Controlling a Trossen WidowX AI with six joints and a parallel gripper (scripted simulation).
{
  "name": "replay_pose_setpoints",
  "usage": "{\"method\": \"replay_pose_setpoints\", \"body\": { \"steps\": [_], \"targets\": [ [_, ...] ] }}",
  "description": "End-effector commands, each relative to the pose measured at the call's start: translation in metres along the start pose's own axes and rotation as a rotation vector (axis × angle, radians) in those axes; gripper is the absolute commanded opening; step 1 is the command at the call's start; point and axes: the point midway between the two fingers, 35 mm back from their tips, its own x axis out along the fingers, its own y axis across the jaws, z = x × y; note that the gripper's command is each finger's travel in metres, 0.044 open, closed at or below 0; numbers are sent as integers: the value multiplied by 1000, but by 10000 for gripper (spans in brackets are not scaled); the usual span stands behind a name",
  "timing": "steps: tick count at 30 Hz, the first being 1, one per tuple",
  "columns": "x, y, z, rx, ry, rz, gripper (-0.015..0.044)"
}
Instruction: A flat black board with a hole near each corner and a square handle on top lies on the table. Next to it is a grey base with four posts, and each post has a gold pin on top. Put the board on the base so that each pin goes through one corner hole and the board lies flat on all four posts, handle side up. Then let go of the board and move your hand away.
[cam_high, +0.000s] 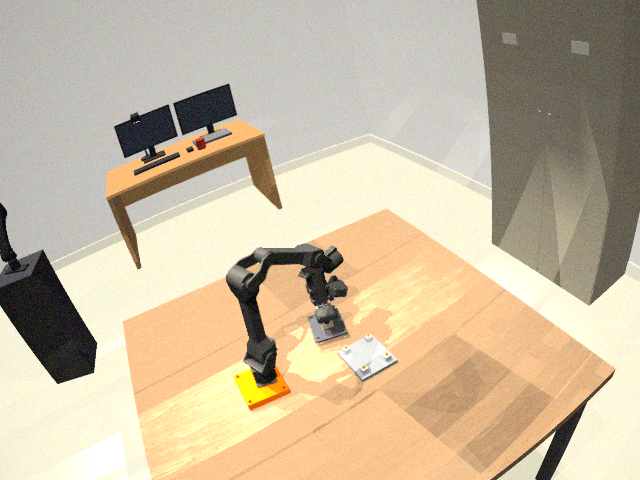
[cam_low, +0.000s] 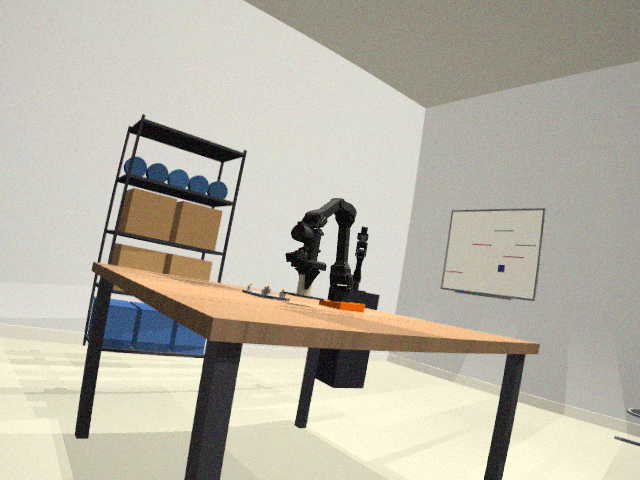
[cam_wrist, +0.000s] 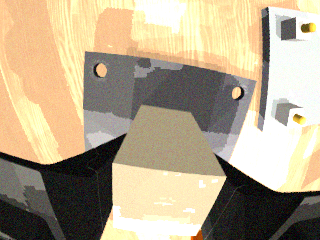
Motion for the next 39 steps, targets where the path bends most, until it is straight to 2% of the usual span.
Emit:
{"method": "replay_pose_setpoints", "body": {
  "steps": [1, 17, 39],
  "targets": [
    [-12, 1, 1, 7, -1, 2, 0],
    [-51, -1, -3, 20, 4, -8, 0],
    [-53, -36, 28, -52, 4, -9, 0]
  ]
}}
